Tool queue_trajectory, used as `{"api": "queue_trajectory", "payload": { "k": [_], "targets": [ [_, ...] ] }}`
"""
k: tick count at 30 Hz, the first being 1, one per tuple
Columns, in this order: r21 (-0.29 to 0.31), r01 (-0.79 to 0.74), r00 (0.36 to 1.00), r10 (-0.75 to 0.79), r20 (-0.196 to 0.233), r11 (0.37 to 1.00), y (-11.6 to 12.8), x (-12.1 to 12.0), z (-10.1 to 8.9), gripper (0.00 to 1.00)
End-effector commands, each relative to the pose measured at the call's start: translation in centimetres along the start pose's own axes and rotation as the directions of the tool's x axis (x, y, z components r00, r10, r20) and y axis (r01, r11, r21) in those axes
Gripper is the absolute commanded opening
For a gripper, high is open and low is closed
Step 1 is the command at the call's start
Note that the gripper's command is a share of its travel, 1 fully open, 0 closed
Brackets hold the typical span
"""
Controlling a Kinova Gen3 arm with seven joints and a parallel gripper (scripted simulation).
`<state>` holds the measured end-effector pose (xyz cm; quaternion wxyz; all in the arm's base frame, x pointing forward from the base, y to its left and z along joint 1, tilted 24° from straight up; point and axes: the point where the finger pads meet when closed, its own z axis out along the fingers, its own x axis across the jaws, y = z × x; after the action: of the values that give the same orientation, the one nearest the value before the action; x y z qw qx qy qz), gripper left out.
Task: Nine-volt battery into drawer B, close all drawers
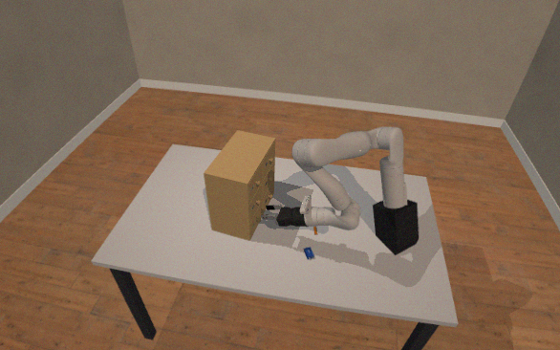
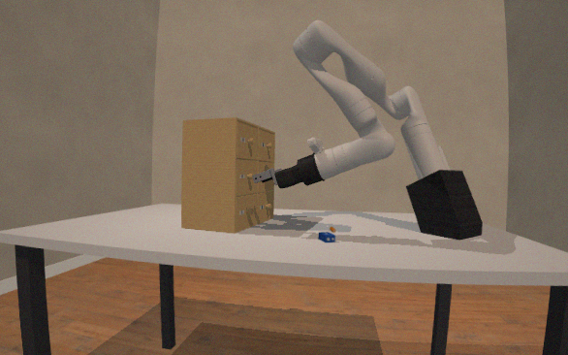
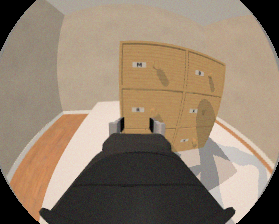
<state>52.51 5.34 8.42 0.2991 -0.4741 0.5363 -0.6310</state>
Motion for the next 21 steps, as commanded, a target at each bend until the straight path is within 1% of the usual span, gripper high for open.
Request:
{"api": "queue_trajectory", "payload": {
  "k": [1,12,21],
  "targets": [
    [0.0,-0.001,1.0,0.001,0.0,1.0,-0.12,-0.03,-0.02,1.0],
    [-0.011,-0.002,1.0,0.002,0.0,1.0,-0.18,-0.03,-0.1,1.0],
    [-0.039,-0.001,1.0,0.001,0.0,0.999,-0.34,-0.03,-0.33,1.0]
  ]
}}
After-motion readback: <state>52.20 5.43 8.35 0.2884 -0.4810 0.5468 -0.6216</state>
